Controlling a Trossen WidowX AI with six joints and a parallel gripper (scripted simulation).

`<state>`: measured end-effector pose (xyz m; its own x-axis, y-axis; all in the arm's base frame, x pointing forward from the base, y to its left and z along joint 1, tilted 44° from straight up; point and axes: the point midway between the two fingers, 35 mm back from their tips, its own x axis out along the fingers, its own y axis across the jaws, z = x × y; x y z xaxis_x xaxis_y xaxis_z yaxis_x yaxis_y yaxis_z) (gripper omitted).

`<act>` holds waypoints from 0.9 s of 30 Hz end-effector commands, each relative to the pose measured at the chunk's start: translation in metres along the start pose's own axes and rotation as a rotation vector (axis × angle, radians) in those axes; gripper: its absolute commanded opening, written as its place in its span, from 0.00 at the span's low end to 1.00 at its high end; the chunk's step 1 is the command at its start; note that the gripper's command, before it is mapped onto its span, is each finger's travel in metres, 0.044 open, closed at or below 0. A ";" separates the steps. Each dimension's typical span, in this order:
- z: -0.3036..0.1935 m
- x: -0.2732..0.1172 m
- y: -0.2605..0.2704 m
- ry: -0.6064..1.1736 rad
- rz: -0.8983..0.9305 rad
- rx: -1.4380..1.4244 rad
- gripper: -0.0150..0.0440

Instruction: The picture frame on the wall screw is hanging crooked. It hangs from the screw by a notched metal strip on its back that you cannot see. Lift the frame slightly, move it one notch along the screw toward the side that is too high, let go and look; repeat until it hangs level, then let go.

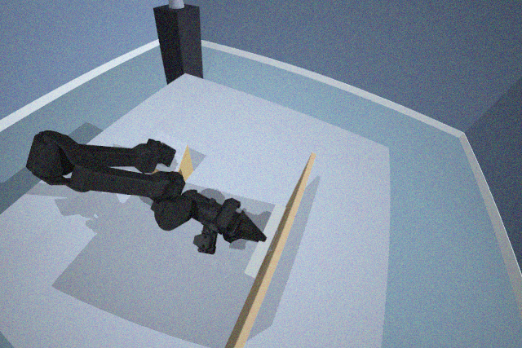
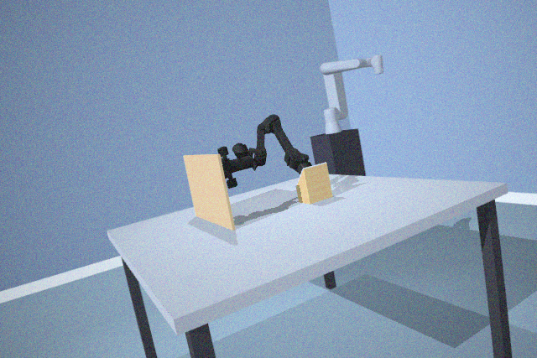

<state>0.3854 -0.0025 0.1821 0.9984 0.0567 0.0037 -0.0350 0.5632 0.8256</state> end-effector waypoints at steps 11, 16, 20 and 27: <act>-0.001 0.000 -0.001 0.007 0.013 -0.005 0.25; 0.000 0.000 -0.003 -0.001 0.001 -0.001 0.25; 0.001 0.000 -0.003 -0.001 0.000 0.000 0.25; 0.000 0.000 -0.004 0.000 0.000 -0.005 0.25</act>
<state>0.3857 -0.0051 0.1790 0.9984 0.0565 0.0030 -0.0343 0.5632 0.8256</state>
